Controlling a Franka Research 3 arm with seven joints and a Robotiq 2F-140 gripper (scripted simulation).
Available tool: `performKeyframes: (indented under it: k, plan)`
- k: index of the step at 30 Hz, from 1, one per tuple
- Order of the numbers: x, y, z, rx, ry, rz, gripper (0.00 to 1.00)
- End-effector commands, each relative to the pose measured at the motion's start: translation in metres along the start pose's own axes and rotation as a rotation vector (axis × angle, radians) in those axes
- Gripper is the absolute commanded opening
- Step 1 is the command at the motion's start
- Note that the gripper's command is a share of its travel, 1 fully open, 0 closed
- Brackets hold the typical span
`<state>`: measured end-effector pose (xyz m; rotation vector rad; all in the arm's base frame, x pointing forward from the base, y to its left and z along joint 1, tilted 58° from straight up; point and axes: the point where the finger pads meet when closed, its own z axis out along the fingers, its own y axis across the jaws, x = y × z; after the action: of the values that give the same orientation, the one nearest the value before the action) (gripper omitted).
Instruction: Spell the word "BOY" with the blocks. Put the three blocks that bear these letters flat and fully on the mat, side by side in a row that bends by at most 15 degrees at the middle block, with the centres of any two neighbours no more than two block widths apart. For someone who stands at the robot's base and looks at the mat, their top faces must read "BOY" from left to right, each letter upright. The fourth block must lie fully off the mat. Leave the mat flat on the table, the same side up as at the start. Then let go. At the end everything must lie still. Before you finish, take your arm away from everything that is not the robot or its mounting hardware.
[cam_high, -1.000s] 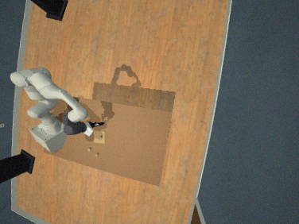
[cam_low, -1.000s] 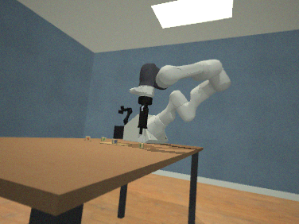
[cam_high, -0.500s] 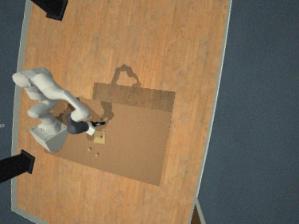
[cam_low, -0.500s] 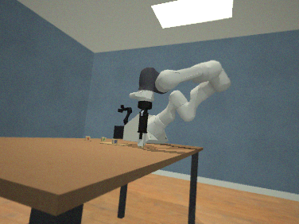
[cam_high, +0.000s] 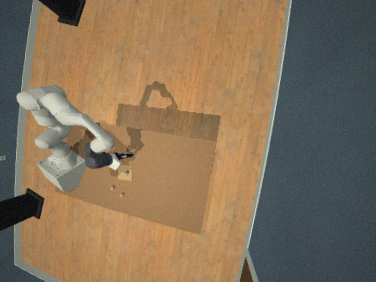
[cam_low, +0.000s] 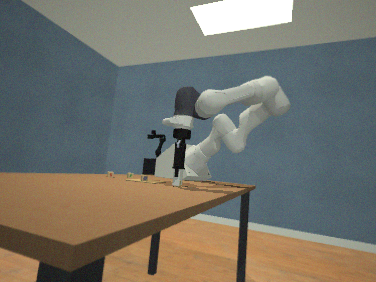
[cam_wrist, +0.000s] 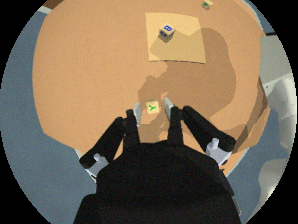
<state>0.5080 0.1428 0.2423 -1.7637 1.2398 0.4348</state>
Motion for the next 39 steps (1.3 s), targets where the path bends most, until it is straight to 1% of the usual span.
performKeyframes:
  k: [1, 29, 30, 39]
  plan:
    - [0.0009, 0.0009, 0.0017, 0.0, 0.0, -0.002, 0.37]
    - [0.0009, 0.0009, 0.0017, 0.0, 0.0, -0.002, 0.37]
    - [0.0009, 0.0009, 0.0017, 0.0, 0.0, -0.002, 0.25]
    - [0.0009, 0.0009, 0.0017, 0.0, 0.0, -0.002, 0.25]
